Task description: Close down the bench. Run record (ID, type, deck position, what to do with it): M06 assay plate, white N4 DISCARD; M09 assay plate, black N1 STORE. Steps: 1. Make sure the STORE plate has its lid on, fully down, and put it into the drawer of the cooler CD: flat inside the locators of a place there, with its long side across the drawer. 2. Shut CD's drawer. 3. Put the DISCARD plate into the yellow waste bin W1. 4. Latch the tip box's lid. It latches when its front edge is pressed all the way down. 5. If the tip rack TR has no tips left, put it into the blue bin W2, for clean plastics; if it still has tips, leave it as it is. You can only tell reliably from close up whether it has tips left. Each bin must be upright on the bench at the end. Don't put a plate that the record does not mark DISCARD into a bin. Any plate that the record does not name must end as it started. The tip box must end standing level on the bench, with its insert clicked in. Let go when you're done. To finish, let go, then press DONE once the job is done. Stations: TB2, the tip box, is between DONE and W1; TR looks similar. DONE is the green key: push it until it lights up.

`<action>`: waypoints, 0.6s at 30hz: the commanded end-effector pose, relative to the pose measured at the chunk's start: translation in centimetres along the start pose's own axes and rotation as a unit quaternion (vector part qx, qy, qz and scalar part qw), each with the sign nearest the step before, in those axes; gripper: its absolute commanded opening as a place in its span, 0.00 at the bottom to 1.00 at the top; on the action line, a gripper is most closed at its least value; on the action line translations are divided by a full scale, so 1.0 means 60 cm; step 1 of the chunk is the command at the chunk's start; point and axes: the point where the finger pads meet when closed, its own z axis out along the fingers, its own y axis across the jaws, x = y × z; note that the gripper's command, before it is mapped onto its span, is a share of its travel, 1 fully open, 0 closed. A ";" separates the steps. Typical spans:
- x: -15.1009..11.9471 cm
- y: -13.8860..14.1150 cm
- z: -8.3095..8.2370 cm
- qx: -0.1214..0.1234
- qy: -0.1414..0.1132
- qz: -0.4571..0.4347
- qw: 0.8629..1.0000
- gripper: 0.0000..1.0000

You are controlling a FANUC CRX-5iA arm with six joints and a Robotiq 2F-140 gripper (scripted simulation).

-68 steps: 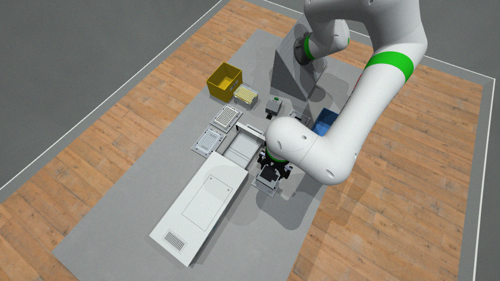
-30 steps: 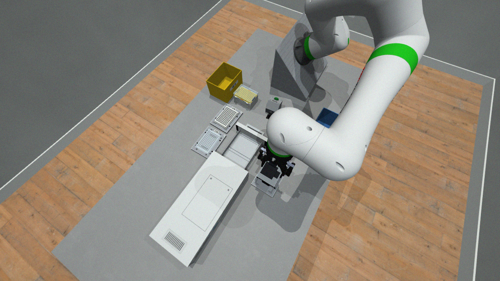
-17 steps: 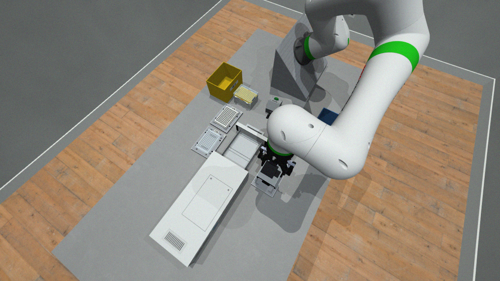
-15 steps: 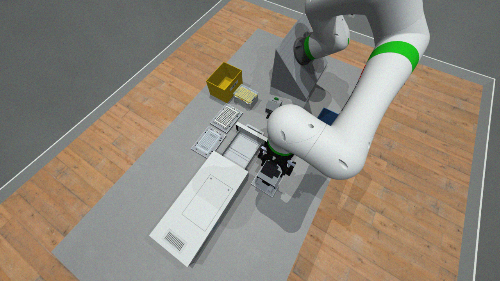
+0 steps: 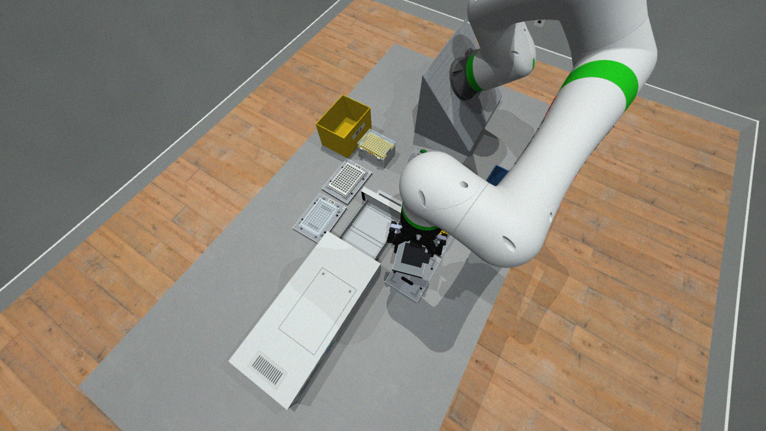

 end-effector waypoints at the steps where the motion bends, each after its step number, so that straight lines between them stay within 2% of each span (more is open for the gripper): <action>1: -0.009 0.013 -0.002 0.001 0.005 -0.066 0.998 0.10; 7: -0.025 0.035 -0.002 0.001 0.005 -0.165 0.986 0.10; 14: -0.044 0.060 -0.002 0.000 0.005 -0.279 0.960 0.10; 16: -0.044 0.060 -0.002 0.000 0.005 -0.279 0.960 0.10; 18: -0.049 0.067 -0.002 0.000 0.005 -0.311 0.950 0.10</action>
